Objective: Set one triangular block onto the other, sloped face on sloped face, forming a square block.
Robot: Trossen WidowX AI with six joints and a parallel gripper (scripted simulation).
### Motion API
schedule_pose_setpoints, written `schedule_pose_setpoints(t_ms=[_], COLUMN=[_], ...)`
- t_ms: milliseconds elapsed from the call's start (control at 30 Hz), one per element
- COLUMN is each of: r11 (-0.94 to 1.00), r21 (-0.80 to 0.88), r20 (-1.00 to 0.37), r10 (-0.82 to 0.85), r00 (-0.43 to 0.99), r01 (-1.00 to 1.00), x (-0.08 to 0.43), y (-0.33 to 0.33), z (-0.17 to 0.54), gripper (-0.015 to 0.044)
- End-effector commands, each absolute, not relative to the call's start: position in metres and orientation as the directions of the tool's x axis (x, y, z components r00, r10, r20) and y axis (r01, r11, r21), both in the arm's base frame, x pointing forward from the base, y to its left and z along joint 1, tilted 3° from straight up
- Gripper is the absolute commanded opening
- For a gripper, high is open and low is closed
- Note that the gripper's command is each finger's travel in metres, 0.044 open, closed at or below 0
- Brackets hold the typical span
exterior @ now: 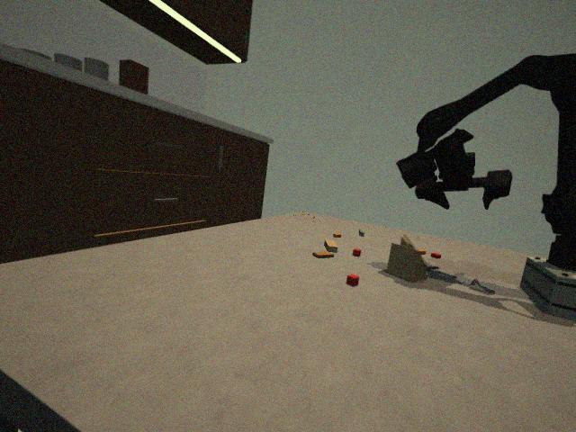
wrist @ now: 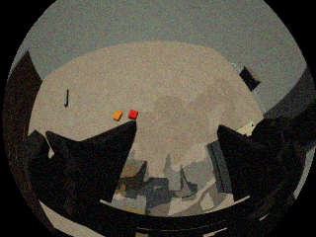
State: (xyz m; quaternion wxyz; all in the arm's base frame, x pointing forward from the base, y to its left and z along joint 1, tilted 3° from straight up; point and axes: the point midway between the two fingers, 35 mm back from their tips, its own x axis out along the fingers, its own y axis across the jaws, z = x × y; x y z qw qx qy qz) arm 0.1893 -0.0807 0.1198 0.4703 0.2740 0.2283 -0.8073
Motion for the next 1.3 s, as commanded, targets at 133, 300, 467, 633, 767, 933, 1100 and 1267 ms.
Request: schedule_pose_setpoints(t_ms=[133,300,467,633,767,933,1100,1267], r11=[-0.279,0.081,0.480,0.808,0.934,0.985,0.985,0.985], r21=[-0.339,-0.527,-0.507,-0.306,-0.120,0.010,0.010,0.010], r20=[-0.718,-0.796,-0.861,-0.909,-0.932,-0.941,-0.941,-0.941], r10=[-0.540,-0.394,-0.243,-0.091,0.011,0.069,0.069,0.069], r00=[-0.439,-0.458,-0.447,-0.406,-0.362,-0.332,-0.332,-0.332], r01=[0.898,0.846,0.716,0.504,0.338,0.174,0.174,0.174], x=[0.211,0.244,0.278,0.314,0.338,0.352,0.352,0.352], y=[-0.076,-0.072,-0.072,-0.074,-0.079,-0.082,-0.082,-0.082], z=[0.115,0.107,0.098,0.088,0.082,0.078,0.078,0.078], gripper=[0.0440,0.0440,0.0440,0.0440,0.0440,0.0440,0.0440,0.0440])
